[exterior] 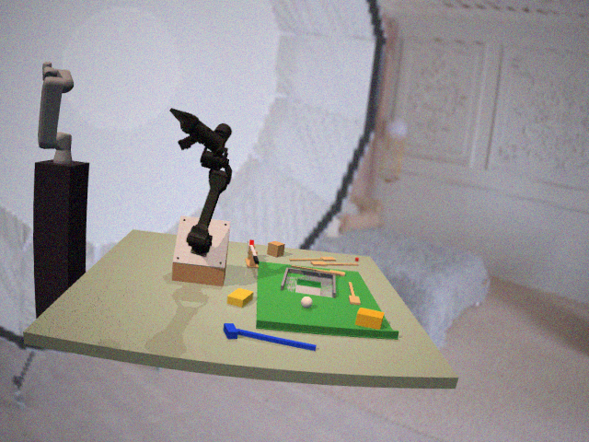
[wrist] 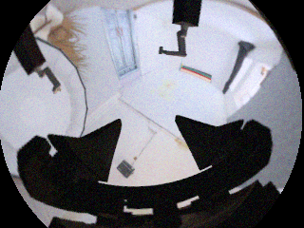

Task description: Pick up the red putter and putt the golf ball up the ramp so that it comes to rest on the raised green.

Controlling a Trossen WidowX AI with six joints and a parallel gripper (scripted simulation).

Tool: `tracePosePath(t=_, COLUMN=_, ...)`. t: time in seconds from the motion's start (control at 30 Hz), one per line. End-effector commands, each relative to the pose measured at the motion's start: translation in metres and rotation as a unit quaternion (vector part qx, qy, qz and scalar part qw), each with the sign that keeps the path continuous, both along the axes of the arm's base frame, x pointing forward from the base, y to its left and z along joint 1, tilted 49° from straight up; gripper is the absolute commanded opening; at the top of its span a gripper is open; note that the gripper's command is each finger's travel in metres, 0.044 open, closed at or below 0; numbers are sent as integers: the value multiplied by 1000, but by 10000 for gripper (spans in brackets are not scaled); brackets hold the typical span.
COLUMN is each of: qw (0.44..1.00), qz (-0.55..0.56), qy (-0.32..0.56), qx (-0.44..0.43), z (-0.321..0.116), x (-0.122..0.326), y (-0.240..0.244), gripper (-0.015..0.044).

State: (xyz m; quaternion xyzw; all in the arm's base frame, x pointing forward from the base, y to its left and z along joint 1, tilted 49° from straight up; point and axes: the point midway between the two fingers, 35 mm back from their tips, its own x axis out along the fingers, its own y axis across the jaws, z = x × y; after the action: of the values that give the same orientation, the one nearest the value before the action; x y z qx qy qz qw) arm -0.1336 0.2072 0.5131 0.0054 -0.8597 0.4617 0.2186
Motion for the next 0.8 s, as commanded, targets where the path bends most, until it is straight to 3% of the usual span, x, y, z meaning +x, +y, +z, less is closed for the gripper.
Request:
tracePosePath(t=0.0, qw=1000, qz=-1, qy=3, qx=4, z=2, x=0, y=-1, gripper=426)
tracePosePath(t=0.07, qw=999, qz=-12, qy=25, qx=33, z=15, x=1, y=-11, gripper=440)
tracePosePath(t=0.37, qw=941, qz=22, qy=84, qx=328, z=60, x=-8, y=-155, gripper=440)
tracePosePath(t=0.77, qw=736, qz=24, qy=277, qx=617, z=65, x=72, y=-336, gripper=440)
